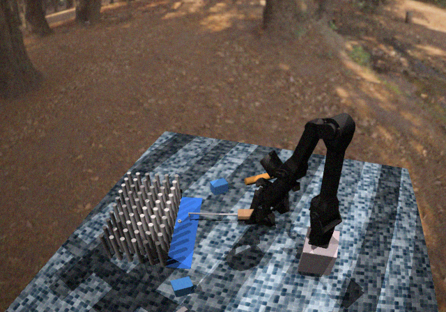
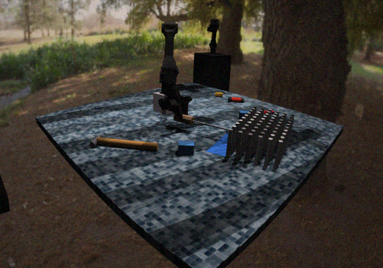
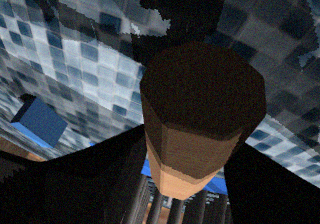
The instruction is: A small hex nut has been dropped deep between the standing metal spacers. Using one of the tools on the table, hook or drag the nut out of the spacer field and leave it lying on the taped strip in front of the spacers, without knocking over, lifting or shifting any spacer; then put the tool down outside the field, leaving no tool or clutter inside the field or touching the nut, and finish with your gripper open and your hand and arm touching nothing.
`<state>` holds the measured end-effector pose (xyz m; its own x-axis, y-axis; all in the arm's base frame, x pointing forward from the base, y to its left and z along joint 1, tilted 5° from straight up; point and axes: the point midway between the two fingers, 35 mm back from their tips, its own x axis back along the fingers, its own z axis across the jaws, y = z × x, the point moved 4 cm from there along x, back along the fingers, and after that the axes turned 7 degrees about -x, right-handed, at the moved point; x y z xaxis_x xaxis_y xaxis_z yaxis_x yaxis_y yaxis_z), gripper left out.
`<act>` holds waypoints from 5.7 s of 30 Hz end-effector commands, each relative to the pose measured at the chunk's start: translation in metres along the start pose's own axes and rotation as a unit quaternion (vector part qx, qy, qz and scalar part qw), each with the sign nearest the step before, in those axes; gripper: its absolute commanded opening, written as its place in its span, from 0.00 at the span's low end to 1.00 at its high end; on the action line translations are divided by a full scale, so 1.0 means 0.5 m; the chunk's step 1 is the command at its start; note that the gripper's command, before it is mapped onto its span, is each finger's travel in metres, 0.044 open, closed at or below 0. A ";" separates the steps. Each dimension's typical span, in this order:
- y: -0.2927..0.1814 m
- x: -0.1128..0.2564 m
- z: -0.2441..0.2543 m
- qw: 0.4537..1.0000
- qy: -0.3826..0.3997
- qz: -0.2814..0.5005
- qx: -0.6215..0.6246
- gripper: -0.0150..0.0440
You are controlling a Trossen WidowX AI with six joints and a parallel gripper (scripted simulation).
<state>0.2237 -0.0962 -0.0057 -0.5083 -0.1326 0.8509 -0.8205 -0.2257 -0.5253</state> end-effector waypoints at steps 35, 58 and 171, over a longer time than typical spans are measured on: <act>-0.095 0.224 0.147 1.000 0.017 -0.021 0.004 0.25; 0.054 0.346 0.315 0.998 0.031 -0.051 -0.006 0.25; 0.518 0.390 0.400 0.998 0.044 -0.012 -0.033 0.25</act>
<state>-0.0363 -0.3757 0.0311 -0.5020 -0.0370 0.8641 -0.8500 -0.1637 -0.5008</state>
